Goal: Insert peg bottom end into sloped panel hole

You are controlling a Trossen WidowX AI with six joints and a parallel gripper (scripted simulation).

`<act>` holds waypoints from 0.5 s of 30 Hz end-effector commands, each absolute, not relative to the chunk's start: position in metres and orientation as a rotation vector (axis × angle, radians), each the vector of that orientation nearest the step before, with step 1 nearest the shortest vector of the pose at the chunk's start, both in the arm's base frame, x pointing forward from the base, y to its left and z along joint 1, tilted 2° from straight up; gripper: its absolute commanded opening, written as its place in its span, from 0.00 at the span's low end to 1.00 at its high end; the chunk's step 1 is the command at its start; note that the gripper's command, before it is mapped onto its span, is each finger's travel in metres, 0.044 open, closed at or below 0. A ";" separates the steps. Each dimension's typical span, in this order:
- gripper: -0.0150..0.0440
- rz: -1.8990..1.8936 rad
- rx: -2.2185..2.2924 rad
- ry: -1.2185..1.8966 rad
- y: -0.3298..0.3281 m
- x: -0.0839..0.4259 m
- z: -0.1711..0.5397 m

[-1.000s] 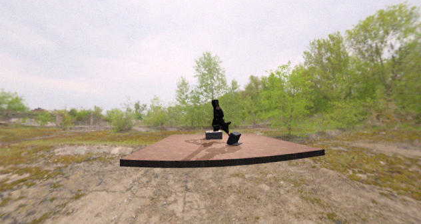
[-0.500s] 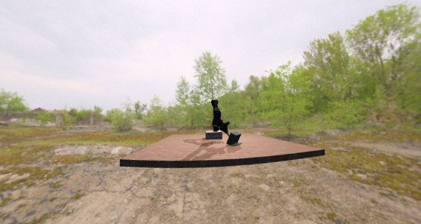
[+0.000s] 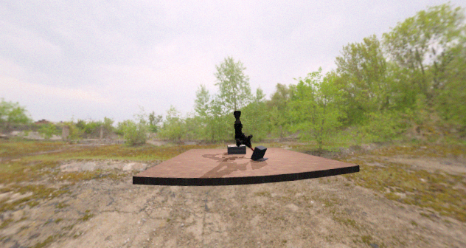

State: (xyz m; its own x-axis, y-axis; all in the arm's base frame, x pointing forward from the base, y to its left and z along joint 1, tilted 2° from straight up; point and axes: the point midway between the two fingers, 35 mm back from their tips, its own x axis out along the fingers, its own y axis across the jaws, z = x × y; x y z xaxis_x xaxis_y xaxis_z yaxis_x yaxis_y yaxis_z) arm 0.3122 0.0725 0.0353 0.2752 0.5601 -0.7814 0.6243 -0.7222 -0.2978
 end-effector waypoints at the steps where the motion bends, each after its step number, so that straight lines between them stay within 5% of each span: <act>1: 0.25 -1.426 2.472 1.165 0.070 0.312 0.035; 15: 0.25 -1.308 2.548 1.204 0.058 0.316 0.037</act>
